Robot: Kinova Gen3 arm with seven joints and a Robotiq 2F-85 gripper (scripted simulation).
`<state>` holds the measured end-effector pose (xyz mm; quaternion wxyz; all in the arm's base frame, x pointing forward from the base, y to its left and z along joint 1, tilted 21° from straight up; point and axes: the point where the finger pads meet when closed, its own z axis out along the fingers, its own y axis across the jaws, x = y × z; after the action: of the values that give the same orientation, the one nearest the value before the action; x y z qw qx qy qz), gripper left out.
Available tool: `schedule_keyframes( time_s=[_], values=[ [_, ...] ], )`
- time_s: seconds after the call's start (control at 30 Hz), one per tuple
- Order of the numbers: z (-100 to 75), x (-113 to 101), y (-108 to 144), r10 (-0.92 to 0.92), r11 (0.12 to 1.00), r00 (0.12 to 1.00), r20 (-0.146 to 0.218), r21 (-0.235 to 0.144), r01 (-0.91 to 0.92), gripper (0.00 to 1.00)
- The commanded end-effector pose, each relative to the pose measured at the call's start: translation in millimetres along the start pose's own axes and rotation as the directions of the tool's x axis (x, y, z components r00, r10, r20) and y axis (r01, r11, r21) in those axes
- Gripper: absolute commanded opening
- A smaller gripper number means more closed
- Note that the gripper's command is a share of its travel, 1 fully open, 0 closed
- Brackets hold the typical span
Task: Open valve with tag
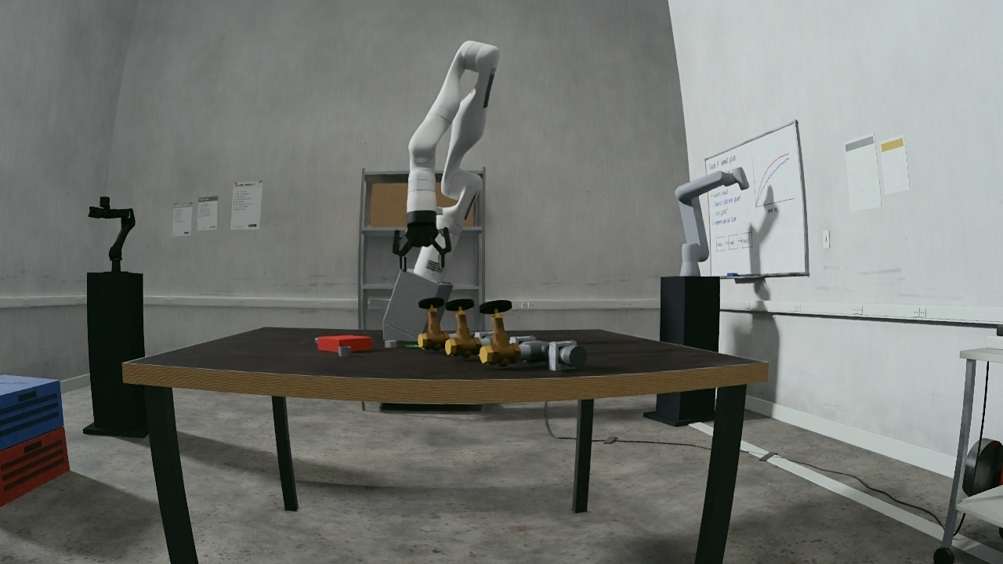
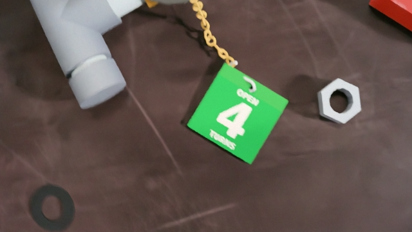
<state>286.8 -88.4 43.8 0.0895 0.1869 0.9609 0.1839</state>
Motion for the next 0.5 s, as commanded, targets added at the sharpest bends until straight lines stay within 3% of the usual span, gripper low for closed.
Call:
schedule_keyframes(
  time_s=[0.0, 0.47],
  values=[
    [-1.1, 9.9, -3.7, -0.034, 0.999, 0.999, 0.0, 0.006, 0.034, 1.0],
    [-3.8, 41.6, -12.2, -0.139, 0.99, 0.99, -0.034, 0.022, 0.139, 1.0]
  ],
)
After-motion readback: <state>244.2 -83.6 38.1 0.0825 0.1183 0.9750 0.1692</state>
